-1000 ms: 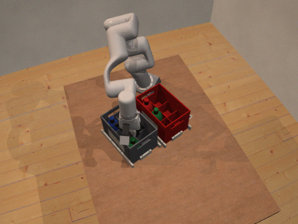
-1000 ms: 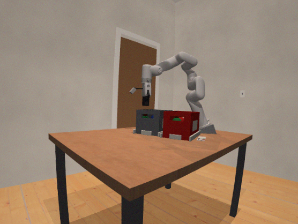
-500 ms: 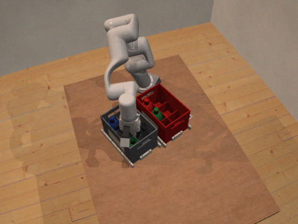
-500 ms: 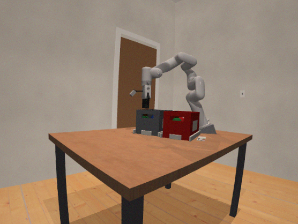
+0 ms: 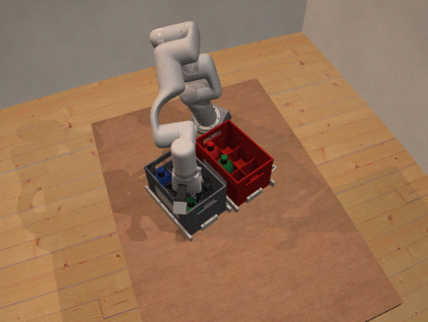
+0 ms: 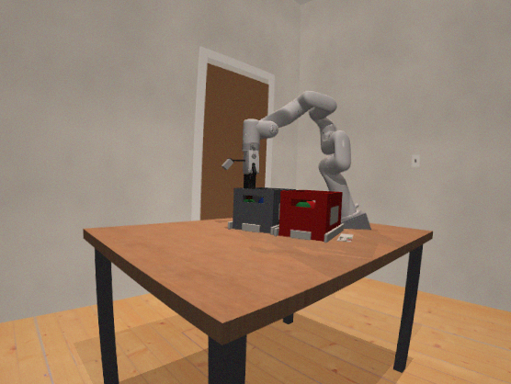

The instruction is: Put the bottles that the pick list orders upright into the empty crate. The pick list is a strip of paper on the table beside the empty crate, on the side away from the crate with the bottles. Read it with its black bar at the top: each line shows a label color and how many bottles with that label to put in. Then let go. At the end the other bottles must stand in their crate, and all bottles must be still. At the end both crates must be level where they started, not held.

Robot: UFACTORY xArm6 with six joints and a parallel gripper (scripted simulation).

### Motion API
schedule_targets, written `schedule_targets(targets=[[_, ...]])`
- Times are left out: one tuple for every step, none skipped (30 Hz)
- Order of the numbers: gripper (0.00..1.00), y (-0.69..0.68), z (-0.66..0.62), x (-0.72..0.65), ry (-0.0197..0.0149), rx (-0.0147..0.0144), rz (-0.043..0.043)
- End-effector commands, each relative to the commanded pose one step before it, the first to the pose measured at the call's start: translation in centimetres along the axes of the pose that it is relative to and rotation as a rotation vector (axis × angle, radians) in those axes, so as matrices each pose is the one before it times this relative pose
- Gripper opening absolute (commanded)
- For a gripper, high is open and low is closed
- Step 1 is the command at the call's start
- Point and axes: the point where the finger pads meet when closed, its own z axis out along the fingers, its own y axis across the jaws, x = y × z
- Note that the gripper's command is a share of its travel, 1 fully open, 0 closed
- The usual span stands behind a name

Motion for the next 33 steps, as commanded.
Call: schedule_targets(targets=[[0.65, 0.003, 0.153, 0.148, 0.00483, 0.00074, 0.00059], [0.65, 0.000, 0.133, 0.000, 0.00000, 0.00000, 0.00000], [0.65, 0.000, 0.133, 0.000, 0.00000, 0.00000, 0.00000], [0.65, 0.000, 0.133, 0.000, 0.00000, 0.00000, 0.00000], [0.65, 0.000, 0.133, 0.000, 0.00000, 0.00000, 0.00000], [0.65, 0.000, 0.134, 0.000, 0.00000, 0.00000, 0.00000], [0.65, 0.000, 0.134, 0.000, 0.00000, 0.00000, 0.00000], [0.65, 0.000, 0.134, 0.000, 0.00000, 0.00000, 0.00000], [0.65, 0.000, 0.134, 0.000, 0.00000, 0.00000, 0.00000], [0.65, 0.000, 0.134, 0.000, 0.00000, 0.00000, 0.00000], [0.65, 0.000, 0.134, 0.000, 0.00000, 0.00000, 0.00000], [0.65, 0.000, 0.134, 0.000, 0.00000, 0.00000, 0.00000], [0.65, 0.000, 0.134, 0.000, 0.00000, 0.00000, 0.00000], [0.65, 0.000, 0.134, 0.000, 0.00000, 0.00000, 0.00000], [0.65, 0.000, 0.134, 0.000, 0.00000, 0.00000, 0.00000], [0.65, 0.000, 0.000, 0.000, 0.00000, 0.00000, 0.00000], [0.65, 0.000, 0.000, 0.000, 0.00000, 0.00000, 0.00000], [0.65, 0.000, 0.134, 0.000, 0.00000, 0.00000, 0.00000], [0.65, 0.000, 0.133, 0.000, 0.00000, 0.00000, 0.00000], [0.65, 0.000, 0.133, 0.000, 0.00000, 0.00000, 0.00000], [0.65, 0.000, 0.133, 0.000, 0.00000, 0.00000, 0.00000], [0.65, 0.000, 0.134, 0.000, 0.00000, 0.00000, 0.00000], [0.65, 0.000, 0.134, 0.000, 0.00000, 0.00000, 0.00000], [0.65, 0.000, 0.067, 0.000, 0.00000, 0.00000, 0.00000], [0.65, 0.000, 0.000, 0.000, 0.00000, 0.00000, 0.00000], [0.65, 0.000, -0.008, -0.001, -0.00002, 0.00001, 0.00000], [0.65, 0.000, 0.003, 0.001, 0.00001, 0.00000, 0.00000], [0.65, 0.000, 0.002, 0.000, 0.00001, 0.00000, 0.00000], [0.65, 0.000, 0.001, 0.000, 0.00000, 0.00000, 0.00000], [0.65, 0.000, 0.001, 0.000, 0.00000, 0.00000, 0.00000], [0.65, 0.000, 0.000, 0.000, 0.00000, 0.00000, 0.00000], [0.65, 0.000, 0.000, 0.000, 0.00000, 0.00000, 0.00000], [0.65, 0.000, 0.000, 0.000, 0.00000, 0.00000, 0.00000]])
